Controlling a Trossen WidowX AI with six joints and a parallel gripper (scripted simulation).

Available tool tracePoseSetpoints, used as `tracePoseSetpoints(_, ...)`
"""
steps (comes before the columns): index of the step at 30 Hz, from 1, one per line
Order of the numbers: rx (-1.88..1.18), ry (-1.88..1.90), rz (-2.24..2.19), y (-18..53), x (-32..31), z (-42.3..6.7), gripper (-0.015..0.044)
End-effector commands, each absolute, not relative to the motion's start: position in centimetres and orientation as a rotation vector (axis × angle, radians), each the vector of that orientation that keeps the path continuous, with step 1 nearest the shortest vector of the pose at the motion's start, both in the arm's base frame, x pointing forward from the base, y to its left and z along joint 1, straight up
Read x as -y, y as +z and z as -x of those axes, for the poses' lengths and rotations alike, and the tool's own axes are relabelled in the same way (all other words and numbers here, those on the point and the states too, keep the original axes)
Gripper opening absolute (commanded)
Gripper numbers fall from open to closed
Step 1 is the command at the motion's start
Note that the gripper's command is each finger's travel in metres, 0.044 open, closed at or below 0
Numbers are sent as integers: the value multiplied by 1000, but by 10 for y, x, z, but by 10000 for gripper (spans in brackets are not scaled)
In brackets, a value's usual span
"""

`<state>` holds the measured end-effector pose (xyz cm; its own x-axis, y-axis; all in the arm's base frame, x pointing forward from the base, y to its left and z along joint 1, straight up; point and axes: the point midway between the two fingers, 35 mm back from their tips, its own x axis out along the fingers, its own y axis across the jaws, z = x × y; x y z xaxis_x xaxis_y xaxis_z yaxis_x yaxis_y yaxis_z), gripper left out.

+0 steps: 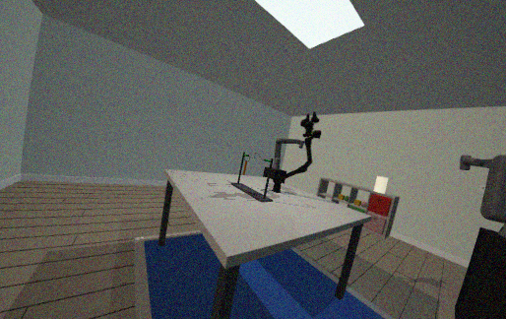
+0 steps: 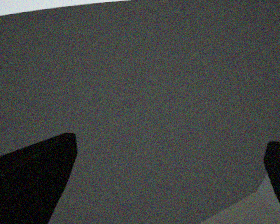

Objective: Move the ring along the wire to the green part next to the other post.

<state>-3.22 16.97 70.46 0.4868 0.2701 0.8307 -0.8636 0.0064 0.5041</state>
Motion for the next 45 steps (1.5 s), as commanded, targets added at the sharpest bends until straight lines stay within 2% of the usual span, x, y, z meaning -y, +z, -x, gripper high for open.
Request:
tracePoseSetpoints(1,604,969,-1261,704,-168,30,374)
tracePoseSetpoints(9,636,674,-1135,684,-94,-44,164)
tracePoseSetpoints(18,583,363,-958,629,-5,-119,160)
tracePoseSetpoints(27,454,127,-771,548,72,-174,160)
tracePoseSetpoints(36,282,-21,-586,445,129,-206,160)
tracePoseSetpoints(45,106,-80,-412,333,158,-218,160)
